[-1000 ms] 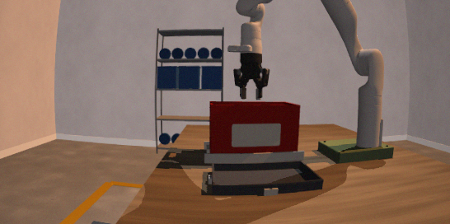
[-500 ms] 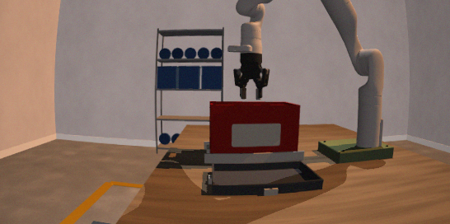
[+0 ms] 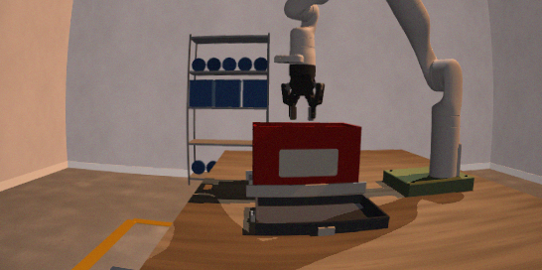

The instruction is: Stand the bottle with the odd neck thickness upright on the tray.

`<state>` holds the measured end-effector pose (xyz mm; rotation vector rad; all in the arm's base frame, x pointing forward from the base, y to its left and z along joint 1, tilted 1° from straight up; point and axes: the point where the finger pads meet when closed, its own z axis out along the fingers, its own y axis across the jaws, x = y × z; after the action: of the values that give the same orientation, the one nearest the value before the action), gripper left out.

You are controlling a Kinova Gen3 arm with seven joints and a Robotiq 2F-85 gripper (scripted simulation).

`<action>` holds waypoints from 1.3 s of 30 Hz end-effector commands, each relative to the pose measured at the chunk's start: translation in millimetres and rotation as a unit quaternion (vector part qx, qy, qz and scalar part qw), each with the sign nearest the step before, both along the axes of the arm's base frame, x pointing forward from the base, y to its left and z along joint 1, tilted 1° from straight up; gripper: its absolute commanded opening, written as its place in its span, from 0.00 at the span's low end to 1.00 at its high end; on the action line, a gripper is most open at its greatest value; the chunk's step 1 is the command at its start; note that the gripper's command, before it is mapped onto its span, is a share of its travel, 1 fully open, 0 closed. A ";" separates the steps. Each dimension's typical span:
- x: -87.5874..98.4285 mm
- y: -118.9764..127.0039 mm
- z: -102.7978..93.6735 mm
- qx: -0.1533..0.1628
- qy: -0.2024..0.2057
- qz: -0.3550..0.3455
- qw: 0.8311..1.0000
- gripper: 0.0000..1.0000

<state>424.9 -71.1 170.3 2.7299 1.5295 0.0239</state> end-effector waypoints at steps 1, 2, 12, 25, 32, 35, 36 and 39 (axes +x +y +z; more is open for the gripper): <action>0.0 -0.3 -0.8 0.000 0.000 0.000 1.000 0.64; 0.0 -0.3 -1.3 0.000 0.000 0.000 1.000 0.64; 0.2 -0.3 -8.3 0.000 0.000 0.000 1.000 0.64; 0.5 -0.4 -23.6 0.000 0.000 0.000 1.000 0.64; 0.6 -0.4 -31.0 0.000 0.000 0.000 1.000 0.64; 0.7 -0.4 -34.1 0.000 0.000 0.000 1.000 0.64; 0.7 -0.4 -35.0 0.000 0.000 0.000 1.000 0.64; 0.8 -0.4 -37.4 0.000 0.000 0.000 1.000 0.64</action>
<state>426.3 -70.3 134.6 2.7280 1.5321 0.0283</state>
